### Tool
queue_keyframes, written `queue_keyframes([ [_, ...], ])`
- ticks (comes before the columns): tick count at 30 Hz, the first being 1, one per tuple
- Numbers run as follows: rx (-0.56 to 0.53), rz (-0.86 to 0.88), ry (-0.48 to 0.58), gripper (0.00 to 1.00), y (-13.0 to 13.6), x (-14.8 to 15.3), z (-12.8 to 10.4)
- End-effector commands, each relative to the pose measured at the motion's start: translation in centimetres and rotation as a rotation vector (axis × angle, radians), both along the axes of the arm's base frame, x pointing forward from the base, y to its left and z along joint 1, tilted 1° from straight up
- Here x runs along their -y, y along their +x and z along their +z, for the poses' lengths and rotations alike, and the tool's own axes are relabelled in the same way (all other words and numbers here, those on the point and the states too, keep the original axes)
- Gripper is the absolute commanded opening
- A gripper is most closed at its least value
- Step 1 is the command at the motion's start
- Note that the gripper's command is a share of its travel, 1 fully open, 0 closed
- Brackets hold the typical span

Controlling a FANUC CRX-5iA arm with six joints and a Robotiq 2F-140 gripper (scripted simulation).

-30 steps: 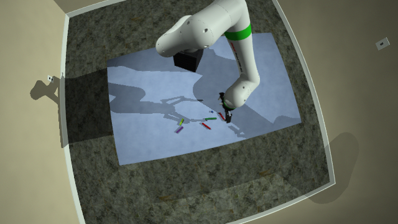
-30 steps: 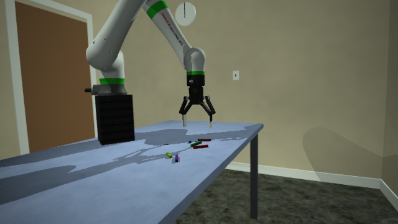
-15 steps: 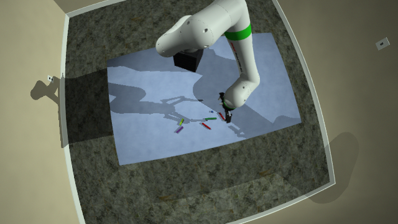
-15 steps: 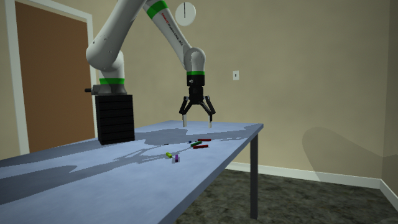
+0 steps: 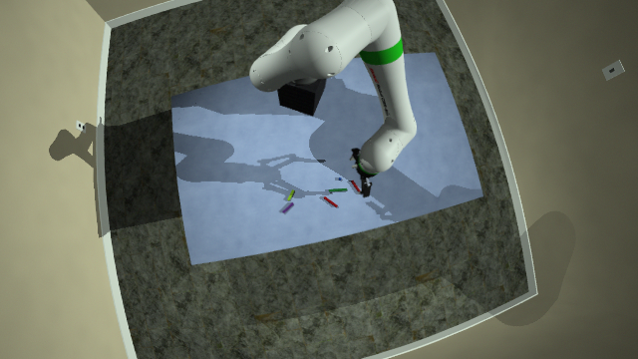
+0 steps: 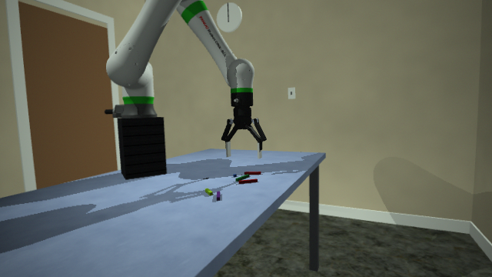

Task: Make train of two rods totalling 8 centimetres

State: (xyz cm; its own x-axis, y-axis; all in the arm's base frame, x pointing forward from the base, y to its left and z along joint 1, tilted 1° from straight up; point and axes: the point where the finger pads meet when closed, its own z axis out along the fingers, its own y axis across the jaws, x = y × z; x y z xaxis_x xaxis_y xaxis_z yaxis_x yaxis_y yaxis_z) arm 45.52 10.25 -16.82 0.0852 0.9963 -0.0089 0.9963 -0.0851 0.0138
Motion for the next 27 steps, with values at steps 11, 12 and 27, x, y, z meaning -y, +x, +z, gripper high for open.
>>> queue_keyframes([
  [11, 0.000, 0.078, -0.001, 1.00, 0.09, 0.13, 0.01],
  [12, -0.001, 0.099, -0.001, 1.00, 0.10, 0.16, 0.01],
  [27, -0.005, 0.544, -0.007, 1.00, 0.47, 0.90, 0.03],
])
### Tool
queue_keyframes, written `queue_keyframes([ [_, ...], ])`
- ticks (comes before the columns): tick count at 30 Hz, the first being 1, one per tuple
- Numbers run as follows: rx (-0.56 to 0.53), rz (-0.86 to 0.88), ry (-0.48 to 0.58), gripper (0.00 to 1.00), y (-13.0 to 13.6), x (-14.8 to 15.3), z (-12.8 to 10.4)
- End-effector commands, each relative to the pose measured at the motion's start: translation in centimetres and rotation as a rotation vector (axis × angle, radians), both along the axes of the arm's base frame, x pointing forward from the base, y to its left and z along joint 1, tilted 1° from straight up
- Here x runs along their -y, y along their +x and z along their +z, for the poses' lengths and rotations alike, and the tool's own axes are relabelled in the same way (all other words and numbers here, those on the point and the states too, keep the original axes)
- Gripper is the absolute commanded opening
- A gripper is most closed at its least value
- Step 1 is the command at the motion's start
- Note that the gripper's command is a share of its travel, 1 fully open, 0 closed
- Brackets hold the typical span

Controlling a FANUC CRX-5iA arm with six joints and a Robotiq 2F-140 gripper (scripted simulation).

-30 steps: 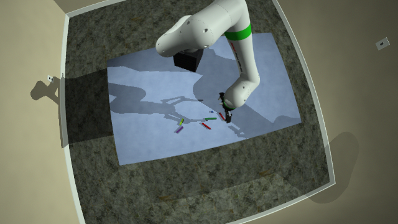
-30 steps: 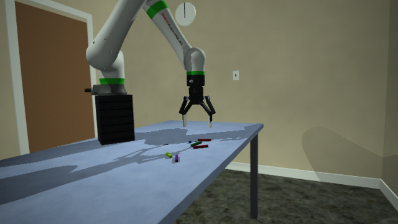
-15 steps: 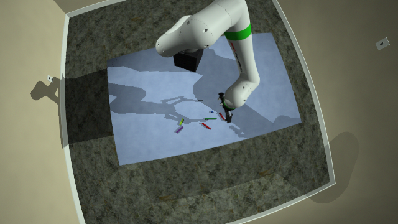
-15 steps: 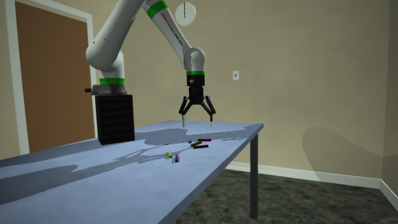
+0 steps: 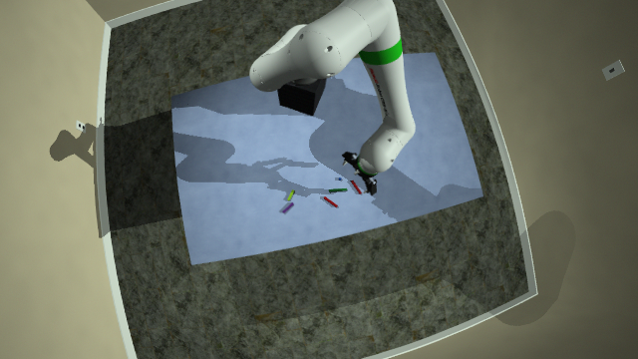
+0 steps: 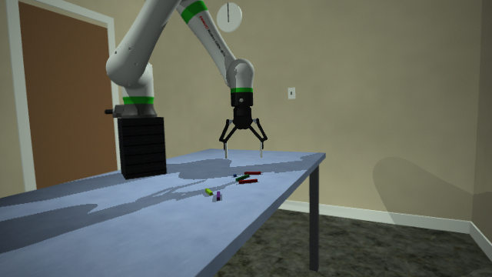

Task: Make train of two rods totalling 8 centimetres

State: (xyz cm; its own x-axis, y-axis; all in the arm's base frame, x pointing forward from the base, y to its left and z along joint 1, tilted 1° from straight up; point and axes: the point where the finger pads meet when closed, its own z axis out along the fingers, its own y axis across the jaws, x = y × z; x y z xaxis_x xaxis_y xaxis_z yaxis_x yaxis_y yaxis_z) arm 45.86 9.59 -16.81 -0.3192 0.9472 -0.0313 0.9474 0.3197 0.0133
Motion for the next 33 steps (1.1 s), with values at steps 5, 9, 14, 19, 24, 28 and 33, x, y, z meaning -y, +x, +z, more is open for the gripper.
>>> queue_keyframes([
  [5, -0.013, 0.232, 0.011, 1.00, 0.2, 0.4, 0.0],
  [9, -0.016, 0.407, 0.008, 1.00, 0.3, 0.7, 0.0],
  [14, -0.019, 0.567, 0.005, 1.00, 0.5, 1.0, 0.0],
  [19, -0.022, 0.727, 0.002, 1.00, 0.6, 1.2, 0.0],
  [24, -0.024, 0.878, -0.001, 1.00, 0.7, 1.5, 0.0],
  [28, -0.026, 0.999, -0.004, 1.00, 0.8, 1.7, 0.0],
  [33, -0.029, 1.159, -0.007, 1.00, 0.9, 2.0, 0.0],
])
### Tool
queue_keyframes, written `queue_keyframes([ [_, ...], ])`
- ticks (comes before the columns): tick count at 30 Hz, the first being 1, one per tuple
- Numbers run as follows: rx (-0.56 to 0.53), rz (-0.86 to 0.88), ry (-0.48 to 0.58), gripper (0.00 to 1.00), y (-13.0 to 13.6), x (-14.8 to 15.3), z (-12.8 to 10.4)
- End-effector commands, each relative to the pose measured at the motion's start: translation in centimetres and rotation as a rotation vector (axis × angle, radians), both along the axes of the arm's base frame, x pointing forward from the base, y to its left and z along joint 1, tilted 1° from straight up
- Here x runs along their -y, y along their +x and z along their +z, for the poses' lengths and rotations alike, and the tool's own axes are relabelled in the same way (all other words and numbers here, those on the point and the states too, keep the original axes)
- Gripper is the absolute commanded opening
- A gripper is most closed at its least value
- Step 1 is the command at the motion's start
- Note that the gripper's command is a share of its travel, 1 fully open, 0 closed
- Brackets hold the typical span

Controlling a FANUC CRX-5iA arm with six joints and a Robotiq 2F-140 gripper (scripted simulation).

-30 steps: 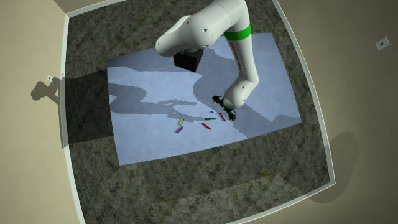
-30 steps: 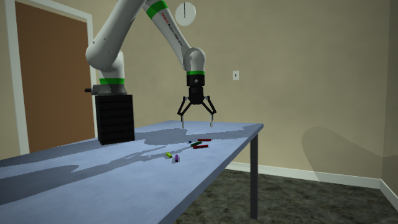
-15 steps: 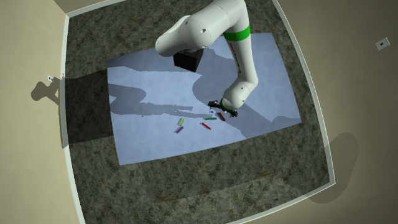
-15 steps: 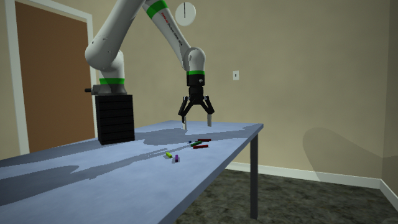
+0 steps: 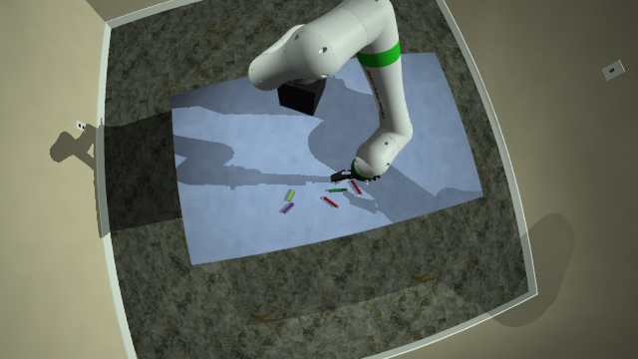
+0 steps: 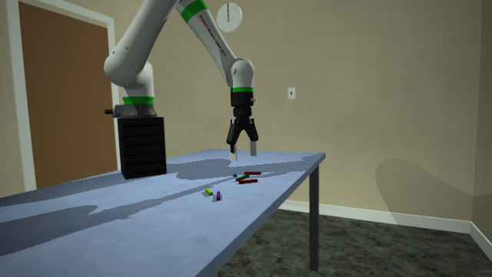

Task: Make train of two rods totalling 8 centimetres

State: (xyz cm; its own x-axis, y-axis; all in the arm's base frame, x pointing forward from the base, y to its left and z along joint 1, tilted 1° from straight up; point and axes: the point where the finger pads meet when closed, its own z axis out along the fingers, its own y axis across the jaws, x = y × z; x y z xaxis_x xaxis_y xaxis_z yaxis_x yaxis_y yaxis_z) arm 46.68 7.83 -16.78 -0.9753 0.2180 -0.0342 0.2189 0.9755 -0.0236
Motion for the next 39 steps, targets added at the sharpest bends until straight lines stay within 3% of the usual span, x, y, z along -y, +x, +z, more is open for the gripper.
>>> queue_keyframes([
  [1, -0.018, 0.166, 0.017, 1.00, 0.1, 0.3, 0.0],
  [6, -0.020, 0.261, 0.015, 1.00, 0.2, 0.4, 0.0],
  [7, -0.022, 0.355, 0.013, 1.00, 0.3, 0.6, 0.0],
  [39, -0.039, 1.316, -0.010, 1.00, 1.0, 2.3, 0.1],
])
